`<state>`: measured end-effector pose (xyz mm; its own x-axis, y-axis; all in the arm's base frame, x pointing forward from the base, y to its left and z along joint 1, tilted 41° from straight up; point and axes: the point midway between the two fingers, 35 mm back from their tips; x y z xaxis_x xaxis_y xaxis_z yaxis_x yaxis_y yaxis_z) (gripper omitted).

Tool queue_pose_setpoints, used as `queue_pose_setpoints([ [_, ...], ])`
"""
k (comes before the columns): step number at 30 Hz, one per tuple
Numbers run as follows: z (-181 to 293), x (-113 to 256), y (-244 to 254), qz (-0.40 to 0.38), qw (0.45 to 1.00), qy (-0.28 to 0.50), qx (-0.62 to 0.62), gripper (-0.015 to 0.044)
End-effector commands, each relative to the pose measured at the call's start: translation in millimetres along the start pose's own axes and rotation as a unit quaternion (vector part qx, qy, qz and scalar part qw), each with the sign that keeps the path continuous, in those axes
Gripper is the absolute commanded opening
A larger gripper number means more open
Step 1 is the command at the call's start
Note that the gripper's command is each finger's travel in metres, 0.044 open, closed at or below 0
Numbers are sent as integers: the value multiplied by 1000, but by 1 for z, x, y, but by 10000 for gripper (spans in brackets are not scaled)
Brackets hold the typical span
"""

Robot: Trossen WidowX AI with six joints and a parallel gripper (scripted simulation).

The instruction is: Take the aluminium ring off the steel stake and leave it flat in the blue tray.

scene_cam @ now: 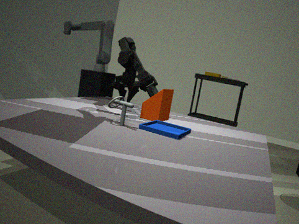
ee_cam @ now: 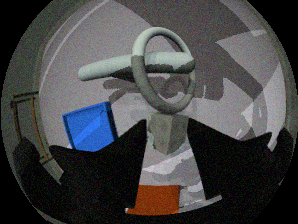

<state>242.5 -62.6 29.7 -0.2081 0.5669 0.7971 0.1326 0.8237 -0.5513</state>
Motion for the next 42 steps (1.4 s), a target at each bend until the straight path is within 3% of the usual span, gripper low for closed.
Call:
queue_pose_setpoints([
  [1, -4, 3, -1, -3, 1000, -6, -3, 0],
  [42, -1, 7, -22, -3, 1000, -6, -3, 0],
])
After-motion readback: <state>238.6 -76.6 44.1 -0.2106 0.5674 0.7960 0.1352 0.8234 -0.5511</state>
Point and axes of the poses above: the point midway between the two fingers, 35 mm back from their tips, its own x axis back along the fingers, its own y axis across the jaws, z = x × y, and after that the axes turned 7 degrees about x, right-handed
